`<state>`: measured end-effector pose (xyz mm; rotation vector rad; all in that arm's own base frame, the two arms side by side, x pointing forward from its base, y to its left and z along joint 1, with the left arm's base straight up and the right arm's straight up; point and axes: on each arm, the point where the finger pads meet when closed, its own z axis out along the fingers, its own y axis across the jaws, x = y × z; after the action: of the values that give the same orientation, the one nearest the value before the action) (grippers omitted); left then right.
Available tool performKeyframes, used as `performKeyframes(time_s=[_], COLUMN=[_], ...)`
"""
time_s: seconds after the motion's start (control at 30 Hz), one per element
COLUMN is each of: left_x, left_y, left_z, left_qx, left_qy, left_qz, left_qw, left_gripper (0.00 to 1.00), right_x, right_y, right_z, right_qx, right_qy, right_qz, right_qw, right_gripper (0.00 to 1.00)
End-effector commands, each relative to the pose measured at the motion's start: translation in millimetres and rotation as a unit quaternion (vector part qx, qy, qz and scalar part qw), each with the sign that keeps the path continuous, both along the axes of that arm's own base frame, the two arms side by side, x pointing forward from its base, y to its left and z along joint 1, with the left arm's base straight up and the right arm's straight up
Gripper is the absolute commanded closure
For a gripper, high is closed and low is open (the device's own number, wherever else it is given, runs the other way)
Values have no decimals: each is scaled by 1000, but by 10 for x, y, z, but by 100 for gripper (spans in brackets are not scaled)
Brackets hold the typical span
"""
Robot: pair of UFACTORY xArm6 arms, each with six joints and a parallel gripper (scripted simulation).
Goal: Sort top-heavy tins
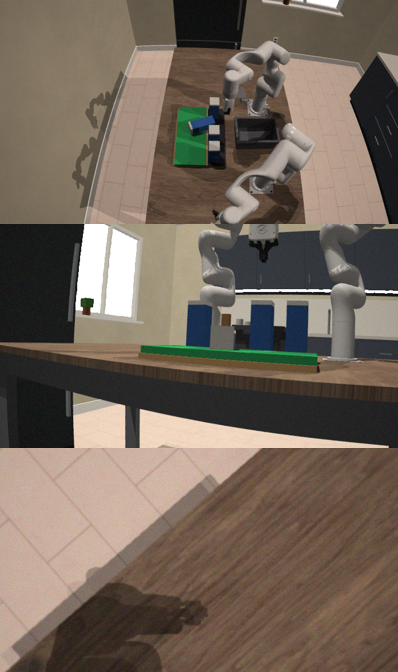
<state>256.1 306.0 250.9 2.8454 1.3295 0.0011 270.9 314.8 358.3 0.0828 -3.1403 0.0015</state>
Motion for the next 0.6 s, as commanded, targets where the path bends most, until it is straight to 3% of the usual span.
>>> performKeyframes(time_s=[0.0,0.33,0.57], left_x=[6,6,6], left_y=[7,7,7], left_z=[15,15,15], left_qx=[2,2,2], left_qy=[-1,-1,-1], left_qz=[0,0,0], left_qw=[1000,1000,1000], left_gripper=[0,0,0], right_x=[-50,-50,-48], right_y=[122,122,123], right_z=[22,22,-193], right_qx=[1,1,1], right_qy=[-2,-2,-2], right_qz=[-1,-1,0], right_qw=[1000,1000,1000], right_gripper=[100,100,100])
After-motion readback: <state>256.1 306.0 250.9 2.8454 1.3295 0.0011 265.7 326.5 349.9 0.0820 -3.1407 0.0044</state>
